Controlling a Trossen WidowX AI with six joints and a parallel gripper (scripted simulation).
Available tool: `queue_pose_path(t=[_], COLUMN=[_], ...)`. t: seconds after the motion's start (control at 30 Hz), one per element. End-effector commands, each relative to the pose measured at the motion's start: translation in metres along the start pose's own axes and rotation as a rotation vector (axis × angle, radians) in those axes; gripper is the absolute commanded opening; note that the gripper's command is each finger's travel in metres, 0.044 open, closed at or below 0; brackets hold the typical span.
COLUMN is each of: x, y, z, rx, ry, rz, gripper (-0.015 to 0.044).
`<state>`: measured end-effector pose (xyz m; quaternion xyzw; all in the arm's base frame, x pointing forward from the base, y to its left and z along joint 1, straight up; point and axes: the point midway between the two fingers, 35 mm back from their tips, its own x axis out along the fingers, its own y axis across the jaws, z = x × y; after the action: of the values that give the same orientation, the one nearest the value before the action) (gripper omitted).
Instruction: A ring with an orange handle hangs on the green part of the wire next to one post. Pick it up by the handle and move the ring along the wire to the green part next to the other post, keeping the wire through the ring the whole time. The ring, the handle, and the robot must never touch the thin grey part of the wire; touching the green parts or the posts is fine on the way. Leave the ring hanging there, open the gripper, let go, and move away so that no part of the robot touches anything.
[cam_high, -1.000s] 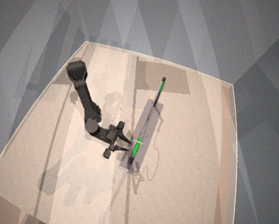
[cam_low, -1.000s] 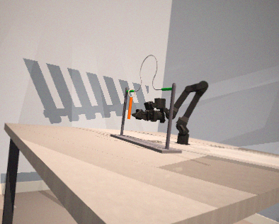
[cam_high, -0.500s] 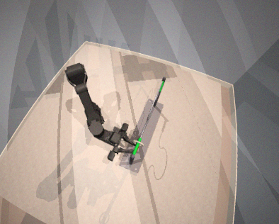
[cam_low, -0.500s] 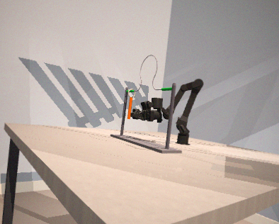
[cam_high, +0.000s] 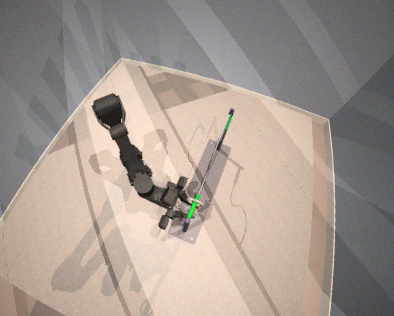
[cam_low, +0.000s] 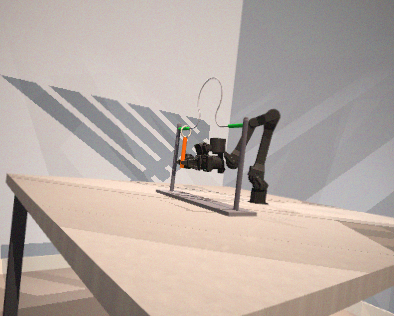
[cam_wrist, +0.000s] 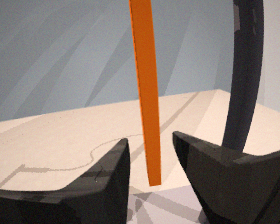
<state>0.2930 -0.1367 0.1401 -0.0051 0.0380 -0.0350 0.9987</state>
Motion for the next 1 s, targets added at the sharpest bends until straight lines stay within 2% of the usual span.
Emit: queue_pose_path(t=[0.0, 0.9, 0.97], x=[0.007, 0.0167, 0.0166], y=[-0.0002, 0.0017, 0.0026], z=[-0.0005, -0.0018, -0.002], rx=[0.003, 0.004, 0.001], ry=[-0.001, -0.003, -0.002], rz=[-0.005, -0.005, 0.001], gripper=[0.016, 0.016, 0.0107])
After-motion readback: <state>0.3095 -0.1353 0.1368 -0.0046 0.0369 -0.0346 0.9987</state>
